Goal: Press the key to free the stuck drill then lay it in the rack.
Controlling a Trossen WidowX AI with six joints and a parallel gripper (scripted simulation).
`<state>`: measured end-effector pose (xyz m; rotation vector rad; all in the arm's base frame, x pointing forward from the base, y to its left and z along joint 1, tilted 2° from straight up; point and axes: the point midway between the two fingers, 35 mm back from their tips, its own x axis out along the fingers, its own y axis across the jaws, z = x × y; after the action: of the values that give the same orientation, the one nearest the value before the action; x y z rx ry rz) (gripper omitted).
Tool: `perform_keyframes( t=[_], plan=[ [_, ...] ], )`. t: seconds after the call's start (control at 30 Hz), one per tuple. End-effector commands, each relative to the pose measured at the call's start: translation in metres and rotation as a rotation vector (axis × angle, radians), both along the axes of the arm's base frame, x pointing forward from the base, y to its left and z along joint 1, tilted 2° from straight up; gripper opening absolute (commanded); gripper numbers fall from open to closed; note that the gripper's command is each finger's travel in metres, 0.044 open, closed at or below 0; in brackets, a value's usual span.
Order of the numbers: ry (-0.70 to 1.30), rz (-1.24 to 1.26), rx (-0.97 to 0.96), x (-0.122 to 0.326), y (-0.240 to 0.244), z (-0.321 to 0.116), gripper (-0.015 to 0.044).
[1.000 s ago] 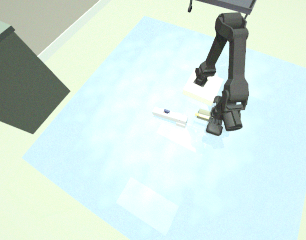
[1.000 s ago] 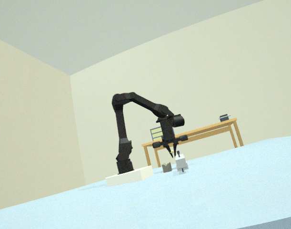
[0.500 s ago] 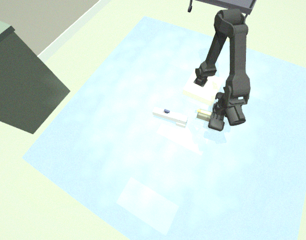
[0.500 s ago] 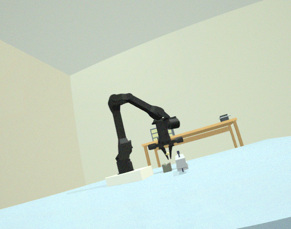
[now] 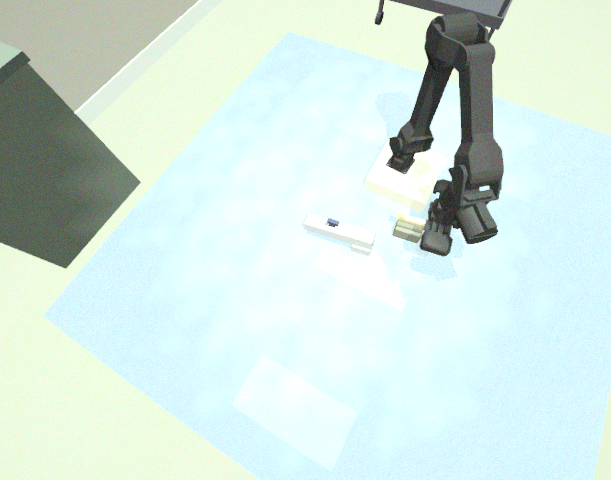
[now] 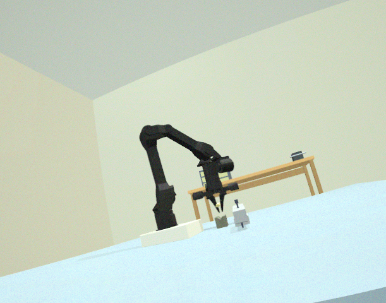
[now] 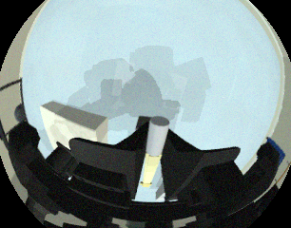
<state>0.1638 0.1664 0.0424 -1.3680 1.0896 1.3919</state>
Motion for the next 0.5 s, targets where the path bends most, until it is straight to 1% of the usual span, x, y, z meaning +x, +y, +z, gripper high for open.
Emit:
perform_keyframes(
  t=[0.0, 0.47],
  plan=[
    [0.003, -0.005, 0.001, -0.002, 0.000, -0.008, 0.0000],
    [0.003, -0.005, 0.001, -0.003, 0.000, -0.024, 0.0000]
  ],
)
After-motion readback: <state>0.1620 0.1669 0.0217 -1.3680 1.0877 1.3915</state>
